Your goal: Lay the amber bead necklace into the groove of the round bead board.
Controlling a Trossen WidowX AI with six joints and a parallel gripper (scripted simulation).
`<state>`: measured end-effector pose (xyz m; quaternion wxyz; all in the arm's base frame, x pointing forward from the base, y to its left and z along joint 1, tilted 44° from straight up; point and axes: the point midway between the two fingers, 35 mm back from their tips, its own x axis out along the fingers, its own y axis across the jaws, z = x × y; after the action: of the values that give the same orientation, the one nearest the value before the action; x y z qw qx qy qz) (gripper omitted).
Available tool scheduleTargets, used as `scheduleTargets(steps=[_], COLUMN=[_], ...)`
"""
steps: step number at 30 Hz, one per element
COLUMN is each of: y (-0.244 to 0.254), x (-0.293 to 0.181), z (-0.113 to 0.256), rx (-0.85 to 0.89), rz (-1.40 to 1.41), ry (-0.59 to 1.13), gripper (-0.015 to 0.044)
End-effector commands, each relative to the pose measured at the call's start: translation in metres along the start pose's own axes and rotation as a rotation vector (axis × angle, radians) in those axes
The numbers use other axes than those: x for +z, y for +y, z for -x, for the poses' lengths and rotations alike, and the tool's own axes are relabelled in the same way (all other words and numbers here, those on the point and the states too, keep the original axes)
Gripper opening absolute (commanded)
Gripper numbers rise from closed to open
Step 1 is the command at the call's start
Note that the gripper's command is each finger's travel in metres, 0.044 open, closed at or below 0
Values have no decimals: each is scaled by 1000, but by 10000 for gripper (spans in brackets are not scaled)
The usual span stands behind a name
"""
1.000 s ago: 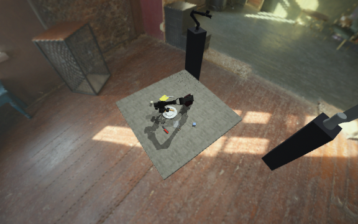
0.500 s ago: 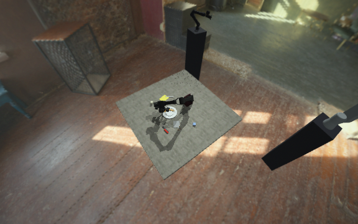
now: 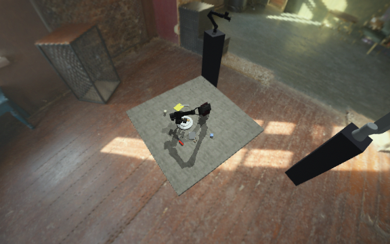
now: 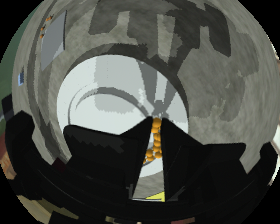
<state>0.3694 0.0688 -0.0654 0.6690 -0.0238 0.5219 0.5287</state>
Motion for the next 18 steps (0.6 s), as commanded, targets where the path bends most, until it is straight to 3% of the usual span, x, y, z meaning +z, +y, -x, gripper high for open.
scheduleTargets(steps=[1, 14, 18], y=[8, 8, 8], x=[5, 5, 4], z=[2, -7, -3], rx=[-2, -2, -6], rz=[0, 0, 5], ry=[-8, -8, -3], gripper=[0, 0, 105])
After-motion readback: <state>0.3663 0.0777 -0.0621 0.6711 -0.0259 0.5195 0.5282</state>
